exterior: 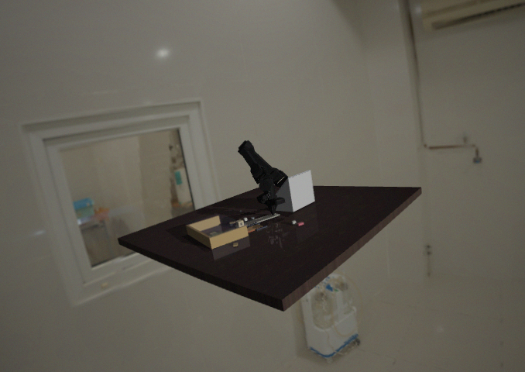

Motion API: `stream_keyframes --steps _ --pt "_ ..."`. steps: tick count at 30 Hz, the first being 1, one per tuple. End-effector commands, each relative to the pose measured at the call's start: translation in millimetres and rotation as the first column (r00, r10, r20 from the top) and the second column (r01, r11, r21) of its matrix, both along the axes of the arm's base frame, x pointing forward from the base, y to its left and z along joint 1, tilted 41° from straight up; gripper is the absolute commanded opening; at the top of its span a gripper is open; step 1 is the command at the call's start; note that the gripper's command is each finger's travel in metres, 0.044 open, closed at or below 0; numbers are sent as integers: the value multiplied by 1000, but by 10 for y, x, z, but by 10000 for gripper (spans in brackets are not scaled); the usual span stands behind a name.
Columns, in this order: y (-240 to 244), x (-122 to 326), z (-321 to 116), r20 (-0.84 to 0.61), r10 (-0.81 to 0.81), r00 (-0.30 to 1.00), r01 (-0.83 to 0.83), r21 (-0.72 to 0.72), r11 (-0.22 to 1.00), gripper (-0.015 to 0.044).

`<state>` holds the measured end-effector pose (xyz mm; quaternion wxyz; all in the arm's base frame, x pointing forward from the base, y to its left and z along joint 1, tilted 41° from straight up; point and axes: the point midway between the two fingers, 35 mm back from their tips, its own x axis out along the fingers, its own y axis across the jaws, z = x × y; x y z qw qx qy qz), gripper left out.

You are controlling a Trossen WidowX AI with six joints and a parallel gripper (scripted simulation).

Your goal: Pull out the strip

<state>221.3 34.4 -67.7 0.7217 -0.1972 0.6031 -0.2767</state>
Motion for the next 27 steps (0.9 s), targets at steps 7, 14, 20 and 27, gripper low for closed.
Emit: stream_keyframes --steps 7,14,20,27 --pt "267 -16 295 -17 -14 1000 14 0 1000 0" --pt "251 277 343 -1 -30 1000 30 2 1000 184" --pt "268 479 402 0 -30 1000 30 2 1000 341" --pt "281 703 473 2 -30 1000 30 2 1000 440"
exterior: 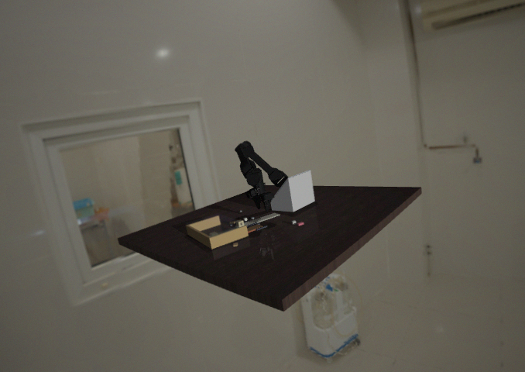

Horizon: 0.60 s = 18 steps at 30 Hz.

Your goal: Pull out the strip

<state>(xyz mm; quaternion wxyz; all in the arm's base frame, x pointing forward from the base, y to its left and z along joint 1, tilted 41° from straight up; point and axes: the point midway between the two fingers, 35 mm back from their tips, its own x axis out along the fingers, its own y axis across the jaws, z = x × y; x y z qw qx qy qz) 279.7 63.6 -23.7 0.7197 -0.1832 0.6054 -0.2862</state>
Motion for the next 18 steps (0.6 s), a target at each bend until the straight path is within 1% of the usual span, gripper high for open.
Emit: stream_keyframes --steps 1,18 --pt "-8 152 43 -4 2 1000 -2 -7 1000 440" --pt "21 705 212 -1 2 1000 -2 -7 1000 440"
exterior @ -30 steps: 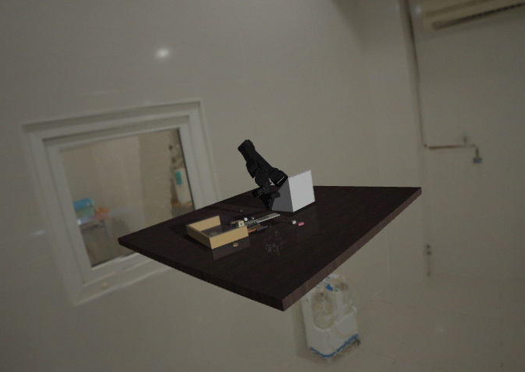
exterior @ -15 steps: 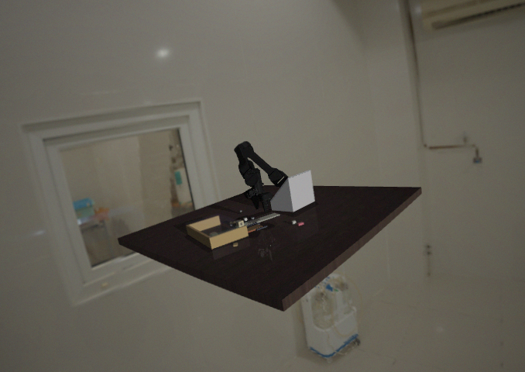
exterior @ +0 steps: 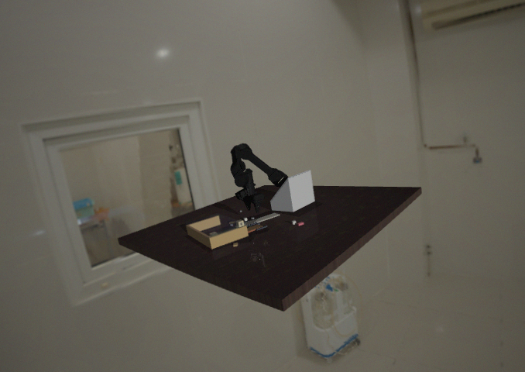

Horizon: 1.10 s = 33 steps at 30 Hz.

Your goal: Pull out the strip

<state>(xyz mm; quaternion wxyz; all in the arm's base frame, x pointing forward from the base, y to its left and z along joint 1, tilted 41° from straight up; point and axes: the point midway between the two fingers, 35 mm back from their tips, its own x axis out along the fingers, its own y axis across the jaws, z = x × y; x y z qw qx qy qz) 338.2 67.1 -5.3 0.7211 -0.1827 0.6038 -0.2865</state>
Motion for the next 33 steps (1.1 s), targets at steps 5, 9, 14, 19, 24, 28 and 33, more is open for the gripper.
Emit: stream_keyframes --steps 5,9,14,19,24,28,33 --pt "-15 284 82 -4 2 1000 -2 -7 1000 440" --pt "-19 414 123 -3 2 1000 -2 -7 1000 440" --pt "-29 576 173 -2 2 1000 -2 -7 1000 440" --pt "-52 739 219 -1 2 1000 -2 -8 1000 440" --pt "-78 829 239 -1 2 1000 -2 -8 1000 414" --pt "-109 838 200 0 2 1000 -2 -8 1000 309" --pt "-160 851 137 0 2 1000 -2 -8 1000 250"
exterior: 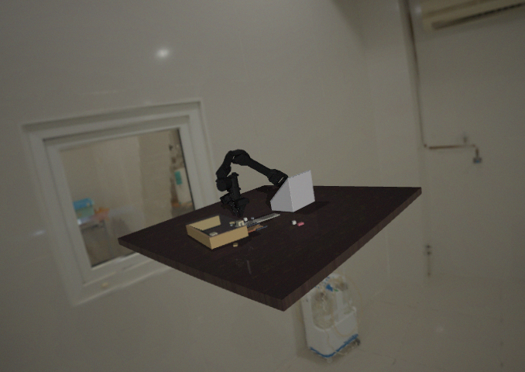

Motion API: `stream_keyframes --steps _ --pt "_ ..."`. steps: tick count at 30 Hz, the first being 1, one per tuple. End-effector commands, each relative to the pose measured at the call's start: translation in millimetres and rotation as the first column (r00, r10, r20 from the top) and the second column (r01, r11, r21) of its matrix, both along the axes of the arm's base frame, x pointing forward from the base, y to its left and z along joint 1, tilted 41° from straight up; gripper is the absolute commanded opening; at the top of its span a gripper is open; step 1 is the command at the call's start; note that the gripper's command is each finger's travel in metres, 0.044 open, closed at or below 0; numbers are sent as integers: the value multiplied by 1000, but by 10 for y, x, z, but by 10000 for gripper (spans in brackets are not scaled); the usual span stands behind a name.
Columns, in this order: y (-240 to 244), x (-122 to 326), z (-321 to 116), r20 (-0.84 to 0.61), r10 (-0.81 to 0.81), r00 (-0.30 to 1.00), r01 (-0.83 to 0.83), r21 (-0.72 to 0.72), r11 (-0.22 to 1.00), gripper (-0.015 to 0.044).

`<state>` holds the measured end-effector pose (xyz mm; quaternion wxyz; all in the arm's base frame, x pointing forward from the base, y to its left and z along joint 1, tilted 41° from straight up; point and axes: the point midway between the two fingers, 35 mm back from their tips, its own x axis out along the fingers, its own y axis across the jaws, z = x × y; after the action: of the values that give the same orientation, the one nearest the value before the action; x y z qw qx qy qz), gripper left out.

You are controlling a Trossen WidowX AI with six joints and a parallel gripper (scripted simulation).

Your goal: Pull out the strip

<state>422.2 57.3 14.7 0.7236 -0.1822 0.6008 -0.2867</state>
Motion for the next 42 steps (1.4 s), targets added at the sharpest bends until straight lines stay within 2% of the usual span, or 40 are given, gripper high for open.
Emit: stream_keyframes --steps 1,32,36,42 --pt "-73 13 -75 -8 0 1000 0 -8 1000 250" --pt "-336 55 -372 -8 0 1000 0 -10 1000 250" --pt "-314 59 -358 -4 -3 1000 3 -4 1000 145" --pt "-314 59 -358 -4 -3 1000 3 -4 1000 105"
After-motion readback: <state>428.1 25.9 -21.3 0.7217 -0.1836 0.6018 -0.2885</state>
